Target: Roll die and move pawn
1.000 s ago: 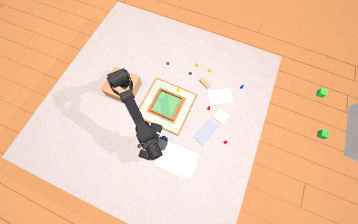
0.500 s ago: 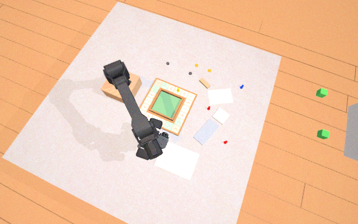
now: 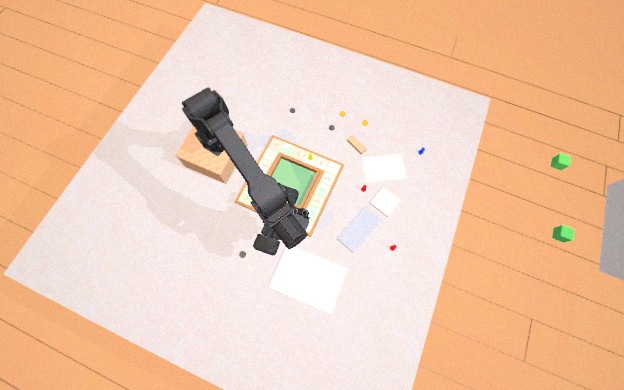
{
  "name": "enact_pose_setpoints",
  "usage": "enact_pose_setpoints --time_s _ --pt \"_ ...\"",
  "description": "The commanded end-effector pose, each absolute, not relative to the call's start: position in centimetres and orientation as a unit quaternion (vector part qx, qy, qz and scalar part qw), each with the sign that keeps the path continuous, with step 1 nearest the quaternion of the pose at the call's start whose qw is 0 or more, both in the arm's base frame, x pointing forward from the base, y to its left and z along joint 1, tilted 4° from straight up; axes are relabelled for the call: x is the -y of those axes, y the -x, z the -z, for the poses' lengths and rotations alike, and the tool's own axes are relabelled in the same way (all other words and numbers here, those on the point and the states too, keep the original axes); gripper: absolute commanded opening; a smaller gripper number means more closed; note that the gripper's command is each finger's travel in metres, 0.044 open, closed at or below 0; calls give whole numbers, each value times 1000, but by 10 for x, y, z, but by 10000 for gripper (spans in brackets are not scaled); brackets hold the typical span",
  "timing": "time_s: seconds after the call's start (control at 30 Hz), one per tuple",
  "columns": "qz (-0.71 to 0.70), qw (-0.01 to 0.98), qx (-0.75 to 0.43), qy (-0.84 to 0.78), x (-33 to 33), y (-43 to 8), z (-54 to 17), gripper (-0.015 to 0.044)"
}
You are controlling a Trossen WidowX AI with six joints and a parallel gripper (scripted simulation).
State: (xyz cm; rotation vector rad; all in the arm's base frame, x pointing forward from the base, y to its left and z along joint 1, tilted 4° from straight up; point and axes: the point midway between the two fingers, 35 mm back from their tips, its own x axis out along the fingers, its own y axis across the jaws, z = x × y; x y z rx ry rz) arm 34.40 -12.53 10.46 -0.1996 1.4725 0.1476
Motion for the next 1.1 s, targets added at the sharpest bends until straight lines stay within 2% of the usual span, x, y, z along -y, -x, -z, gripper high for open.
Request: enact_pose_setpoints --time_s 0.0,0.7,1.07 --pt "-62 734 -671 86 103 -341 -100 0" --pt "-53 735 -673 67 -16 -292 -70 0" --pt "-52 751 -655 60 -44 -270 -56 0"
